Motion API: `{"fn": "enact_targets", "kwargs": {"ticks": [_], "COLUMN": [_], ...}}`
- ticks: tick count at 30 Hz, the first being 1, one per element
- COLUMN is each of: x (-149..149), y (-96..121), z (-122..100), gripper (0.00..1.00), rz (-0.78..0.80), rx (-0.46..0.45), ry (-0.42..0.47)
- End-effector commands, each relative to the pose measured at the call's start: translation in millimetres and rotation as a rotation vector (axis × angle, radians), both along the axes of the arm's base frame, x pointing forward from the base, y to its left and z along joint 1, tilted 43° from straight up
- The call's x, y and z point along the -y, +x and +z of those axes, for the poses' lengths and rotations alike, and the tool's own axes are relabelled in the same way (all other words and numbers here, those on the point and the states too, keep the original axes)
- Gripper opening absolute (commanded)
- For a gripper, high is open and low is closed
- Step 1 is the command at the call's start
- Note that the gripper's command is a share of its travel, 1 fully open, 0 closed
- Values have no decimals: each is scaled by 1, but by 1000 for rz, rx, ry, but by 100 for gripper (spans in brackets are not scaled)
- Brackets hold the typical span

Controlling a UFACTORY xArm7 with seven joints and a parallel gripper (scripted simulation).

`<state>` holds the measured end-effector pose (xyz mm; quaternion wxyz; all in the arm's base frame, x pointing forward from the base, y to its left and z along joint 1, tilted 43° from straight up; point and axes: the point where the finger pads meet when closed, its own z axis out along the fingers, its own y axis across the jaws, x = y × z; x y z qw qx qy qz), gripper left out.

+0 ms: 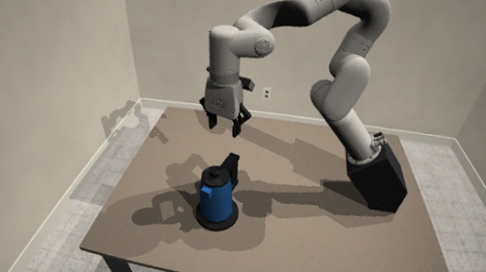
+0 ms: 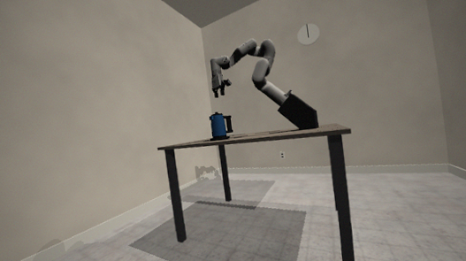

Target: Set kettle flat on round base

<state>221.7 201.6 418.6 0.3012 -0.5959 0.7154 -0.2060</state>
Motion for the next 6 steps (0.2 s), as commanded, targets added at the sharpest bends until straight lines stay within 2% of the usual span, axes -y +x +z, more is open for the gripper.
{"fn": "enact_targets", "kwargs": {"ticks": [1, 6], "x": [-1, -1], "y": [0, 0], "z": [2, 2], "gripper": [81, 81], "rz": [1, 1], "rx": [3, 3], "ry": [2, 2]}}
